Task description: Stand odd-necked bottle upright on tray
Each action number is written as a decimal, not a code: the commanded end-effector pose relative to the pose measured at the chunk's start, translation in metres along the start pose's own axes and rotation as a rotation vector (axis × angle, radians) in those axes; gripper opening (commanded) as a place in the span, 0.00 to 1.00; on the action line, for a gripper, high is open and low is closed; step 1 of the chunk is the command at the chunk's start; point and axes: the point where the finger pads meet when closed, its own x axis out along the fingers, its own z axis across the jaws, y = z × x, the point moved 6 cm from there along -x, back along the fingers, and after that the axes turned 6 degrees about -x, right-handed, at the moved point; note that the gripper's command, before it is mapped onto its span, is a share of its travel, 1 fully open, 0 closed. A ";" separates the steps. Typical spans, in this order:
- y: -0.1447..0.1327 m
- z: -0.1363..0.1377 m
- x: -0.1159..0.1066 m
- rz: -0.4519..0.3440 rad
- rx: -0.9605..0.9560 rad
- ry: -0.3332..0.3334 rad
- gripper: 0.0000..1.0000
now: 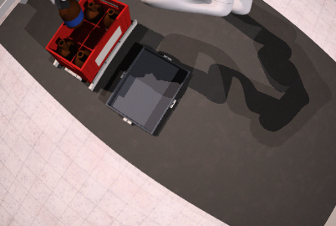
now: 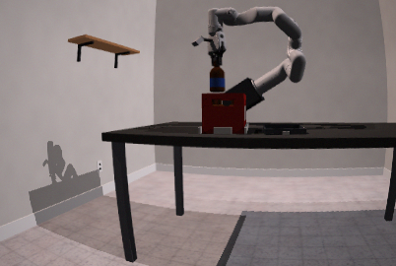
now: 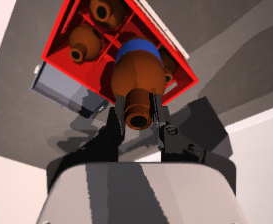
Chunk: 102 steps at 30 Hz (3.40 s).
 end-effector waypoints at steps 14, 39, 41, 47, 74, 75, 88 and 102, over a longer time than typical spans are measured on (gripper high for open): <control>-0.003 -0.007 -0.002 0.004 -0.001 -0.001 0.00; -0.013 -0.024 -0.002 0.004 -0.001 -0.001 0.00; -0.015 -0.026 -0.002 0.004 -0.001 -0.001 0.00; -0.019 -0.033 -0.002 0.004 -0.001 -0.001 0.00; -0.039 -0.068 -0.002 0.004 -0.001 -0.001 0.00; -0.040 -0.070 -0.002 0.004 -0.001 -0.001 0.00; -0.052 -0.090 -0.002 0.004 -0.001 -0.001 0.00; -0.067 -0.115 -0.002 0.004 -0.001 -0.001 0.00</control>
